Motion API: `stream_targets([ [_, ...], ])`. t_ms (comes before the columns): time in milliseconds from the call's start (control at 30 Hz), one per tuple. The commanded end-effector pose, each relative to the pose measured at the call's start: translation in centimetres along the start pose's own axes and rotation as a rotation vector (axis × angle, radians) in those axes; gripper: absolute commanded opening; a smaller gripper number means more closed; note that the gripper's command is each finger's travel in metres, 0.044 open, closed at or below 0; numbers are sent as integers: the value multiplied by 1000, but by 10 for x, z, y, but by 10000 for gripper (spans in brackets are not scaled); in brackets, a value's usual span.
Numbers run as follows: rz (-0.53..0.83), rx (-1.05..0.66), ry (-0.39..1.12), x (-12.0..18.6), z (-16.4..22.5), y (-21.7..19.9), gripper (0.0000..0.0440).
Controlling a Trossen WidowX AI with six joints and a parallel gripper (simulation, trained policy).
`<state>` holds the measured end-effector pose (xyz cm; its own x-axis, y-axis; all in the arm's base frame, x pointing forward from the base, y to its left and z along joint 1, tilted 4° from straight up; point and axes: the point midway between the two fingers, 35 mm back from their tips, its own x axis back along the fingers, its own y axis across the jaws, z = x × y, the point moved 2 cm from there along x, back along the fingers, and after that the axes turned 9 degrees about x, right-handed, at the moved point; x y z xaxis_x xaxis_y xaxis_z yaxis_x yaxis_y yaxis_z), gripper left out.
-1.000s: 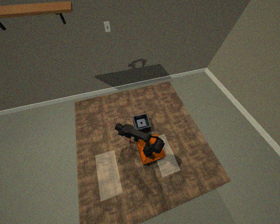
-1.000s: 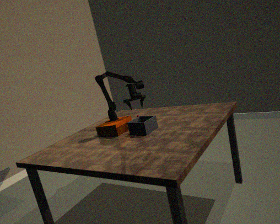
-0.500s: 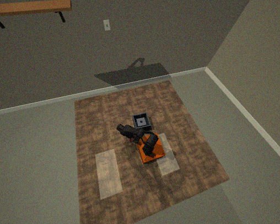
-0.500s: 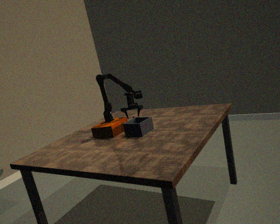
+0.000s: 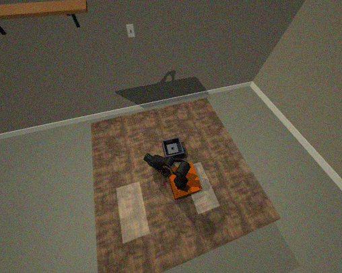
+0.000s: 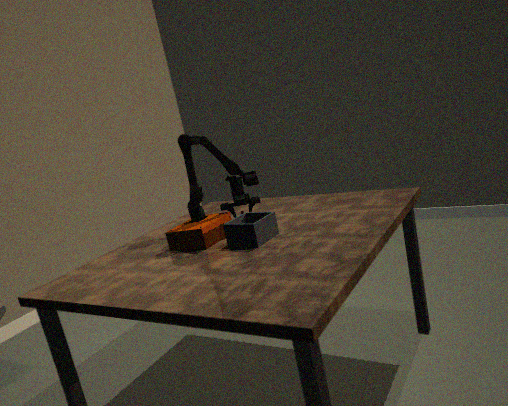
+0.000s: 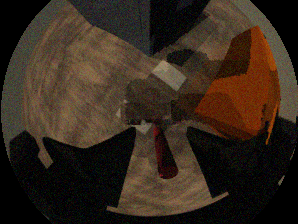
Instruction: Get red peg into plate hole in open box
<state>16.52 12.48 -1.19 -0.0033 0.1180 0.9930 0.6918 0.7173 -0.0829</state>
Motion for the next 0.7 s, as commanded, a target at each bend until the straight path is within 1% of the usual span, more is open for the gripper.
stream_targets([
  [0,30,-8,31,-13,4,-7,197],
  [267,45,-24,79,-15,2,-5,0],
  [300,47,-26,87,-15,1,-5,0],
  [667,1,18,-22,8,-18,0,0],
])
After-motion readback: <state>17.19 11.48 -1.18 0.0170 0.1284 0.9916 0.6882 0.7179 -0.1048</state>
